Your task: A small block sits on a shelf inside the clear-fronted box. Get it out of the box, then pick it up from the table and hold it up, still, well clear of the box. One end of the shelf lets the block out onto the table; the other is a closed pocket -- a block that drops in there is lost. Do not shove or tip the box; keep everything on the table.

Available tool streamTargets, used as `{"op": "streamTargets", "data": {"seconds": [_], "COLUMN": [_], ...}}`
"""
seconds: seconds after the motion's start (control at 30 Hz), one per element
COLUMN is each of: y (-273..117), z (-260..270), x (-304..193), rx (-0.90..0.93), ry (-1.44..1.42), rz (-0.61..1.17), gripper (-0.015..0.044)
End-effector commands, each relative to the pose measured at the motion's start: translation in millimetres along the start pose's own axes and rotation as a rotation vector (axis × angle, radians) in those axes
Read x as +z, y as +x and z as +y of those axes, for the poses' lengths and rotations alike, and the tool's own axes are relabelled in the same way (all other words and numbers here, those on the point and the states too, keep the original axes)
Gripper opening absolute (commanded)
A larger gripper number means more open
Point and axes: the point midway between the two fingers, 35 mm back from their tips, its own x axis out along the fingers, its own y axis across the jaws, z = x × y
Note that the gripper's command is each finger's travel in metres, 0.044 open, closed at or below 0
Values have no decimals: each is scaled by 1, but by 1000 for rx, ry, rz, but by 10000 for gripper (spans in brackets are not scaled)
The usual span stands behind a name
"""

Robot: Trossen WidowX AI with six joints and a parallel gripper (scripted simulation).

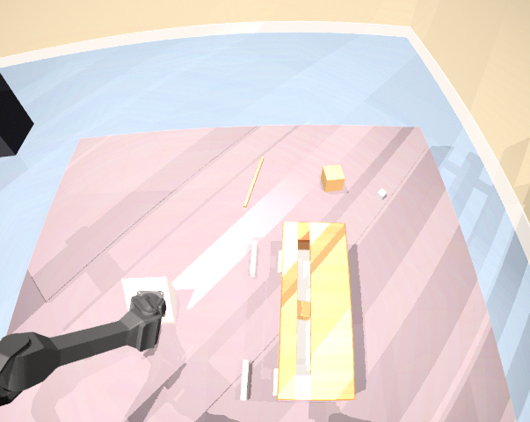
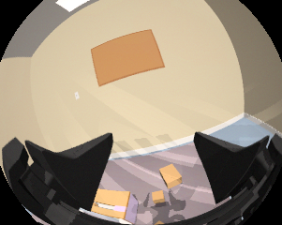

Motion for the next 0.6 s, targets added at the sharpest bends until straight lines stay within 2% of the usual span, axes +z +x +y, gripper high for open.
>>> {"op": "streamTargets", "data": {"seconds": [0.0, 0.27, 0.57], "y": [48, 95, 117], "z": [25, 75, 136], "x": [-52, -124, -195], "rx": [83, 76, -106], "ry": [325, 737, 1047], "rz": [199, 535, 897], "gripper": [400, 400, 400]}}
